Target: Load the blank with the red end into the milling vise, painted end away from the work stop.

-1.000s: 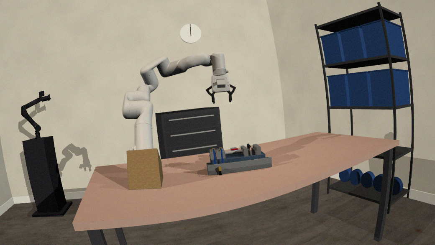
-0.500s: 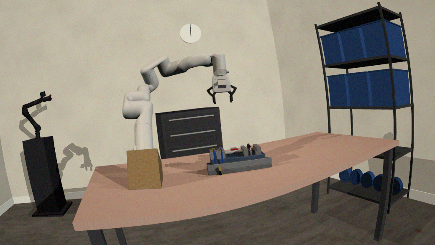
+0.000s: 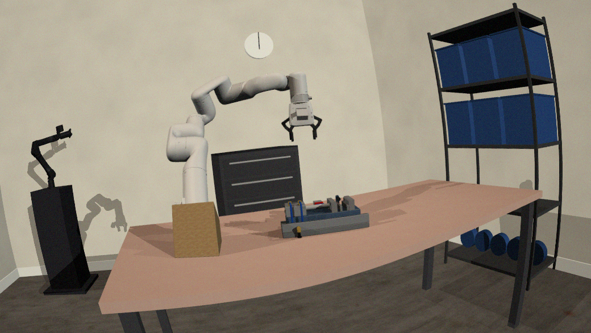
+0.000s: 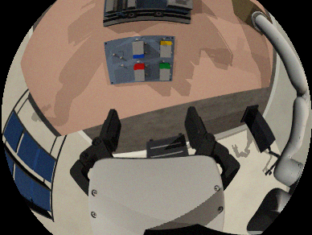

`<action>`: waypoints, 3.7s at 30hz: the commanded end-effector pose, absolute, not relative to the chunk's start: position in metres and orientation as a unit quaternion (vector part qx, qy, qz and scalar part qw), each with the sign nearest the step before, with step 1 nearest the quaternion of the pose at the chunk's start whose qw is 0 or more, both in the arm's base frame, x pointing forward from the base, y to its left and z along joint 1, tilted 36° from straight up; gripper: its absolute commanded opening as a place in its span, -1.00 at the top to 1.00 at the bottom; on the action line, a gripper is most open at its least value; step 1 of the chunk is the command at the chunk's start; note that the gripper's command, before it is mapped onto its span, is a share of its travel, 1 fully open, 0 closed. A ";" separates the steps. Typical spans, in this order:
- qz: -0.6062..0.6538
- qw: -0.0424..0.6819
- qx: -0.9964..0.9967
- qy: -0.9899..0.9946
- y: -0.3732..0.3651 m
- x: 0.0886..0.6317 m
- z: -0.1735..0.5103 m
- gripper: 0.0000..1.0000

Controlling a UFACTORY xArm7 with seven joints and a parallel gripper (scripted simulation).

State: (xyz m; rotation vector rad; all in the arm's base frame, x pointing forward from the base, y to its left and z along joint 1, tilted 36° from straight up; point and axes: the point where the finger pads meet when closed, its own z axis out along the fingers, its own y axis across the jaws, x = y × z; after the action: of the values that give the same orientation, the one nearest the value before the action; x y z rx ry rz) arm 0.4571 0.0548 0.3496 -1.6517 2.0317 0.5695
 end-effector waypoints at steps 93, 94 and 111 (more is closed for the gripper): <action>0.205 0.230 -0.599 0.739 -0.026 0.463 0.293 -1.00; 0.205 0.230 -0.599 0.739 -0.025 0.463 0.294 -1.00; 0.206 0.230 -0.599 0.739 -0.022 0.463 0.296 -1.00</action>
State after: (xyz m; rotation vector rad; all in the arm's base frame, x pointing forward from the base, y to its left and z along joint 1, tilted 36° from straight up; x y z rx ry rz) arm 0.4627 -0.0212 0.2944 -1.6516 2.0318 0.5700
